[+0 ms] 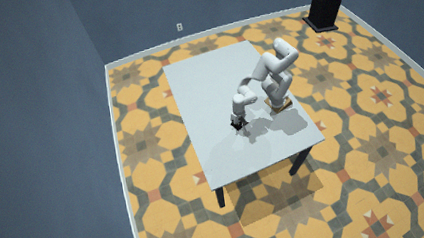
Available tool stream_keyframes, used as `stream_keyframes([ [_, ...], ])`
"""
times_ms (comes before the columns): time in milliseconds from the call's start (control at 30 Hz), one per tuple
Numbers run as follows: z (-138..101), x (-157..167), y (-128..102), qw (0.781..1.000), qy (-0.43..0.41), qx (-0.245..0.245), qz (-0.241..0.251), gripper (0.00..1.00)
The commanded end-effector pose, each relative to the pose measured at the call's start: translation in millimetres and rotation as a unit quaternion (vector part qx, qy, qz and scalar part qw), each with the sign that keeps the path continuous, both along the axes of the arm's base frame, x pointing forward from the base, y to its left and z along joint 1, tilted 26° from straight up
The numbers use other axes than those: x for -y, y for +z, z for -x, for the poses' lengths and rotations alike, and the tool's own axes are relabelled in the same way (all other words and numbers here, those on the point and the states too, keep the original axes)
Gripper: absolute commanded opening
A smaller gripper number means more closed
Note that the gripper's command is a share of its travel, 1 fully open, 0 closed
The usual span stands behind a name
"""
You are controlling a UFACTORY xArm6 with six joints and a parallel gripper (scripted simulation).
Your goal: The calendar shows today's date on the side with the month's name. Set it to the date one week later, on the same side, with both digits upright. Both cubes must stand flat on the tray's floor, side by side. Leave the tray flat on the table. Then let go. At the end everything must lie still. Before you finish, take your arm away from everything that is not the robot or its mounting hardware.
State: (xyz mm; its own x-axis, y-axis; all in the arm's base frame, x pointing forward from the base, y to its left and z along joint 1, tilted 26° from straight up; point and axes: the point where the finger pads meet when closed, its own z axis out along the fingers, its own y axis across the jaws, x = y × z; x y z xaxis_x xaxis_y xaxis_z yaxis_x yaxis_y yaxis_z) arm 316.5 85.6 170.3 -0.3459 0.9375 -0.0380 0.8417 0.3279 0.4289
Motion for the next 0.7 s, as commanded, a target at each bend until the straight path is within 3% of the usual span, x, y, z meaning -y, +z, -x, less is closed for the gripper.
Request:
stream_keyframes([
  [0,-1.2,-0.3,0.3,1.0,0.0,0.001,0.0,0.27],
  [667,-4.3,-1.2,-6.3,1.0,0.0,0.001,0.0,0.27],
])
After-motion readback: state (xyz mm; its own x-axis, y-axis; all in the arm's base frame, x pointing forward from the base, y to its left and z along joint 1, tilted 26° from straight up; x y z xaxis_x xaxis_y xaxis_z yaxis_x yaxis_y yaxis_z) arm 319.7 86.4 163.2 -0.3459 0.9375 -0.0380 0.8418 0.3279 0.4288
